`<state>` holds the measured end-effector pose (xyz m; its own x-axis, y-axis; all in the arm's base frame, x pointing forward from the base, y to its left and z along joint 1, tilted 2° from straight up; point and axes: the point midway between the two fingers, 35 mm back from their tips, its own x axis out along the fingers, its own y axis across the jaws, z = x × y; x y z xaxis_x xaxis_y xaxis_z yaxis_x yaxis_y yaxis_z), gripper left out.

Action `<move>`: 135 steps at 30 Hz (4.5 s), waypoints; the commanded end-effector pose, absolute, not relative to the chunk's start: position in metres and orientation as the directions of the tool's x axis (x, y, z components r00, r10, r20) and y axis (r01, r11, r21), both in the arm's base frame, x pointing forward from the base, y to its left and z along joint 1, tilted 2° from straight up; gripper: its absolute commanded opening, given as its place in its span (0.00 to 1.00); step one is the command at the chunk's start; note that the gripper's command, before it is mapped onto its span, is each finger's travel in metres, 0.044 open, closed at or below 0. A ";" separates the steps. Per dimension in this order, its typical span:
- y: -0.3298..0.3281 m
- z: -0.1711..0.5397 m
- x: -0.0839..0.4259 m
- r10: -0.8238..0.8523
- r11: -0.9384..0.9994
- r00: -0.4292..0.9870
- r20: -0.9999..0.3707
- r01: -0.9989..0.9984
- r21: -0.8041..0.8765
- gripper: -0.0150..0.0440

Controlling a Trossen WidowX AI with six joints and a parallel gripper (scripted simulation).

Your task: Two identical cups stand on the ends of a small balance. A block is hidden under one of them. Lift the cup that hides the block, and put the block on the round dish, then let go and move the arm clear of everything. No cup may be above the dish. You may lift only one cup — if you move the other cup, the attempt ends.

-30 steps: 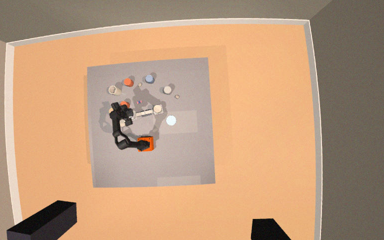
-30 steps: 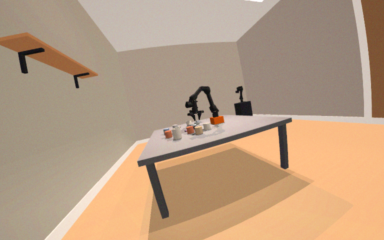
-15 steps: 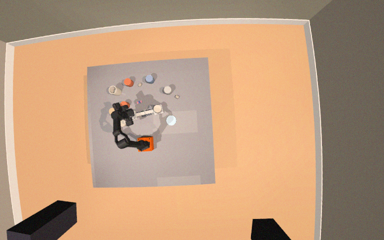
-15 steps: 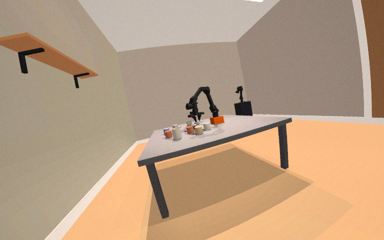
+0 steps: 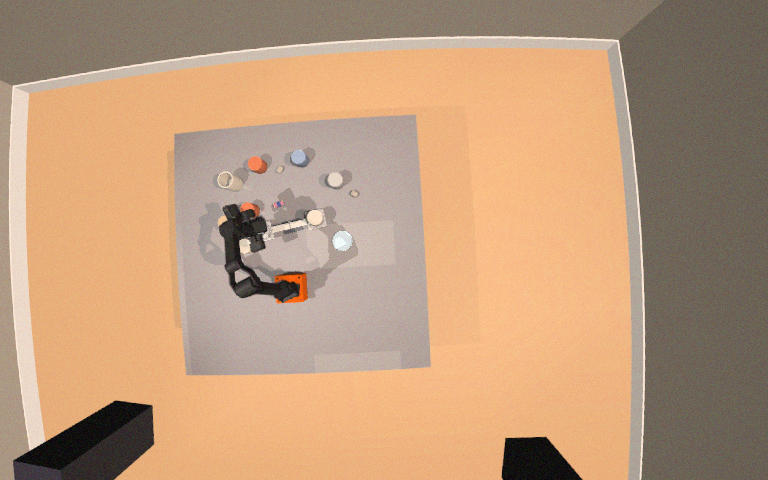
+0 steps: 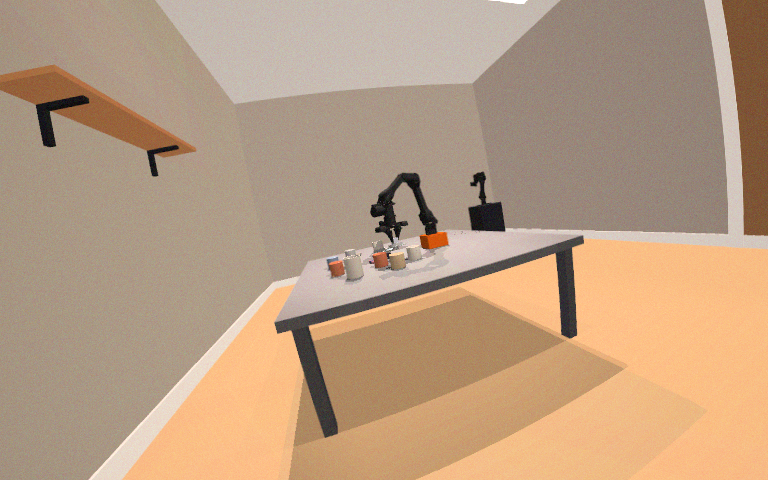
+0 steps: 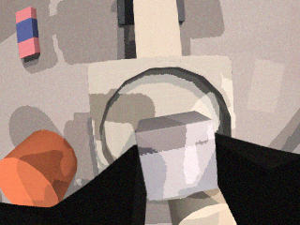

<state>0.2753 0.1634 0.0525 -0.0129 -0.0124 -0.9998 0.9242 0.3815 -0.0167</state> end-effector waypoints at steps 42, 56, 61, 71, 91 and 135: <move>0.024 0.101 0.324 -0.022 0.347 0.021 -1.000 0.938 0.012 0.25; -0.051 0.083 0.324 -0.030 0.358 0.017 -0.999 0.934 0.006 0.25; -0.078 0.077 0.319 -0.033 0.362 0.016 -0.999 0.932 0.003 0.25; -0.130 0.064 0.303 -0.038 0.369 0.011 -0.999 0.929 -0.004 0.25; -0.219 0.040 0.247 -0.045 0.384 -0.002 -0.999 0.923 -0.020 0.25; -0.222 -0.017 0.248 -0.046 0.381 0.005 -0.999 0.925 -0.013 0.74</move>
